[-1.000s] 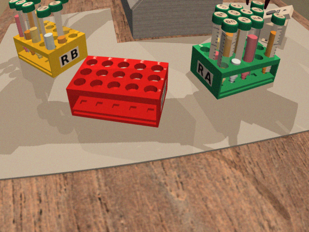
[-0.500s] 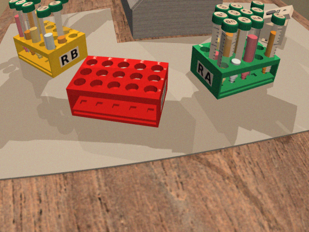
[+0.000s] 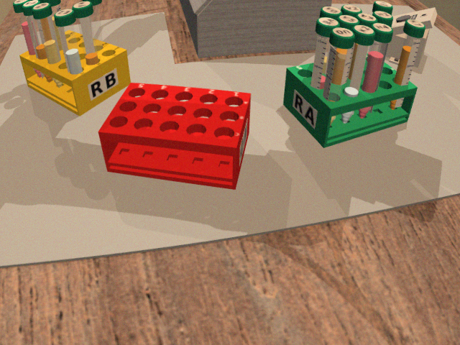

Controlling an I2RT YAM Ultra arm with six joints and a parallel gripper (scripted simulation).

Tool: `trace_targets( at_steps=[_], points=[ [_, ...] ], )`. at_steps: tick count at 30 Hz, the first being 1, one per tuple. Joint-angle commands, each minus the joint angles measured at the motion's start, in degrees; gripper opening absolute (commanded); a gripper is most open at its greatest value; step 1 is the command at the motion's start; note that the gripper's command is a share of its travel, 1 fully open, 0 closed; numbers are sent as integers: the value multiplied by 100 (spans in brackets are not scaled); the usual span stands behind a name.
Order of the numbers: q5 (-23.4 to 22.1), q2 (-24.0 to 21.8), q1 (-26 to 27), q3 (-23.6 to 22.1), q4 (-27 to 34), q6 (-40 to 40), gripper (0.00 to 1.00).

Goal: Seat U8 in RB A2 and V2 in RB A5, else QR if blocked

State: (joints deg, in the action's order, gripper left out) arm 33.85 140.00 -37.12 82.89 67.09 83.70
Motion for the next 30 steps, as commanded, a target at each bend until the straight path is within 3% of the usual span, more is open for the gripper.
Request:
trace_targets(
  at_steps=[1, 4, 16, 20, 30],
  points=[
    [-28, -75, -123, 187, 250, 119, 30],
    [-7, -34, -67, 80, 191, 83, 30],
    [424, -1482, 689, -993, 292, -643, 30],
    [491, -1714, 820, -1113, 320, -782, 30],
    [827, -2833, 1530, -1522, 518, -1587, 30]
  ],
)
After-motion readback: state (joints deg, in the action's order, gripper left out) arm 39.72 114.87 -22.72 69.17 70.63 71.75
